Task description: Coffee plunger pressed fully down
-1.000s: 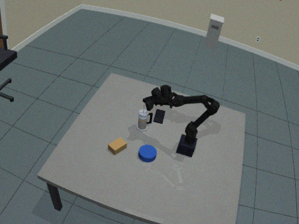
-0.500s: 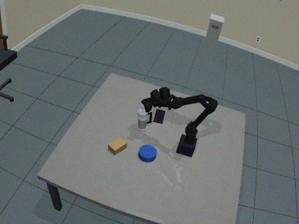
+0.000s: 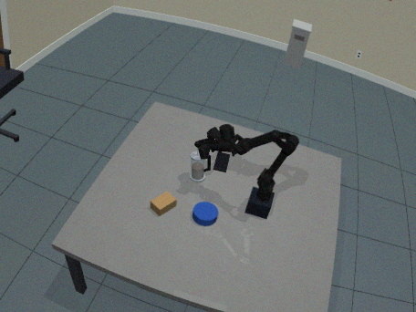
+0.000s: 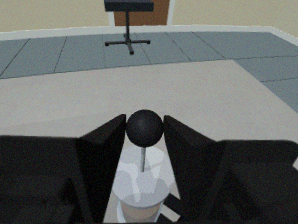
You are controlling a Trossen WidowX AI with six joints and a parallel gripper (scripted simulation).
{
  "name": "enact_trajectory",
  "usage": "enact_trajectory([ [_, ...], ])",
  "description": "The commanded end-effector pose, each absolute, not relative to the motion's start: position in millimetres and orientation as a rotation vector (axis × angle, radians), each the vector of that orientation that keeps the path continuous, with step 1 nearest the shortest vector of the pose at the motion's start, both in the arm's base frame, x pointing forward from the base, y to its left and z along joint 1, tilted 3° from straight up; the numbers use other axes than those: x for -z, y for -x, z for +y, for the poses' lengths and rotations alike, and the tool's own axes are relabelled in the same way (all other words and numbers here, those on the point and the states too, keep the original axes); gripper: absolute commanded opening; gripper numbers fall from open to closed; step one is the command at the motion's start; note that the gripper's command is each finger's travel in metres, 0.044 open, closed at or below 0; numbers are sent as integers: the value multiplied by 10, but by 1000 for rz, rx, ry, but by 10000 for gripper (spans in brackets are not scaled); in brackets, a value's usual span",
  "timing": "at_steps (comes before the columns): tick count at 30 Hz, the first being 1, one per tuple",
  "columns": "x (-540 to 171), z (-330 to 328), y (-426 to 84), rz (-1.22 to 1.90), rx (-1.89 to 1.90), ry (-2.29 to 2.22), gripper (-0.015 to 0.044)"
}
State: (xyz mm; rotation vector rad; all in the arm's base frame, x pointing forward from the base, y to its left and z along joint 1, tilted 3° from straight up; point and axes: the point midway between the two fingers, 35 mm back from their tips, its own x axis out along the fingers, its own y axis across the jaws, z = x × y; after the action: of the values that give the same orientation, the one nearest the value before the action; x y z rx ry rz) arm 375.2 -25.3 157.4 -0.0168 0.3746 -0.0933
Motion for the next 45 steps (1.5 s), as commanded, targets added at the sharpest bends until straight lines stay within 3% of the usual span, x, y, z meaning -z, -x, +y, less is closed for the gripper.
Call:
enact_trajectory([
  [1,-1177,-262,-3699,475,90,20,121],
  [45,-1213,-282,-3891,473,90,20,121],
])
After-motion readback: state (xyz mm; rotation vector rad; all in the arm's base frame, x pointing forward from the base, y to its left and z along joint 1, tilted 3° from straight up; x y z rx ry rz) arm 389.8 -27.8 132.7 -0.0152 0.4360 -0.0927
